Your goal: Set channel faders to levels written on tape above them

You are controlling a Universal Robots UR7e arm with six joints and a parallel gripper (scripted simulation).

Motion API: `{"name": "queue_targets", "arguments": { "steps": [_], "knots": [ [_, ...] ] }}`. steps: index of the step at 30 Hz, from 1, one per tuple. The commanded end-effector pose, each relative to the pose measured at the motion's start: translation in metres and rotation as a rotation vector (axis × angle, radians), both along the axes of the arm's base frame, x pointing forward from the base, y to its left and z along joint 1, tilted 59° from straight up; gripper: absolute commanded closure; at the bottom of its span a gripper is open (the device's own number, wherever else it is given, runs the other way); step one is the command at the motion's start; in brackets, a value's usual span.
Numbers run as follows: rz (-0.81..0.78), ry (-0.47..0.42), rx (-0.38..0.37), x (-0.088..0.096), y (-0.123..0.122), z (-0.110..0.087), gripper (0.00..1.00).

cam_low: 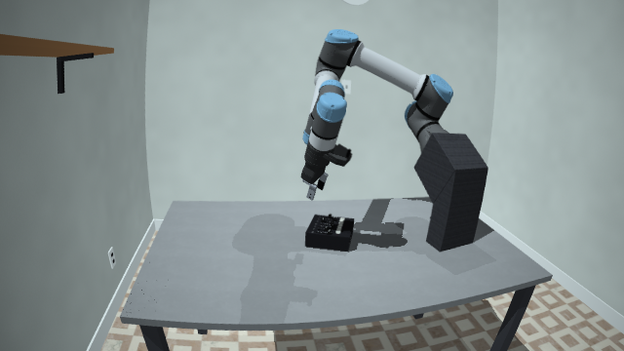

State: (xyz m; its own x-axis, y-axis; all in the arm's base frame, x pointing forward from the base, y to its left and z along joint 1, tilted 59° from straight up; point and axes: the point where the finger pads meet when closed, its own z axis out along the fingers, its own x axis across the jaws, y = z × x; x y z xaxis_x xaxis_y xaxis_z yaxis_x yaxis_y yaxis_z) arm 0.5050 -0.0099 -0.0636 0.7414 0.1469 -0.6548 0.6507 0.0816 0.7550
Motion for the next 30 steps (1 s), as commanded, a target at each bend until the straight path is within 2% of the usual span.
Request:
{"name": "queue_targets", "arguments": {
  "steps": [1, 4, 6, 10, 21, 23, 24, 30],
  "knots": [
    [-0.035, -0.242, 0.057, -0.004, -0.003, -0.004, 0.0],
    [-0.056, -0.365, 0.084, -0.006, -0.004, -0.006, 0.0],
    [-0.056, -0.365, 0.084, -0.006, -0.004, -0.006, 0.0],
    [-0.09, -0.56, 0.125, -0.008, -0.006, -0.008, 0.0],
    [-0.17, -0.955, 0.203, -0.012, -0.011, -0.011, 0.0],
    [-0.17, -0.955, 0.203, -0.012, -0.011, -0.011, 0.0],
    [-0.191, -1.062, 0.222, -0.013, -0.012, -0.011, 0.0],
    [-0.238, -1.268, 0.256, -0.016, -0.015, -0.008, 0.0]
  ]
}}
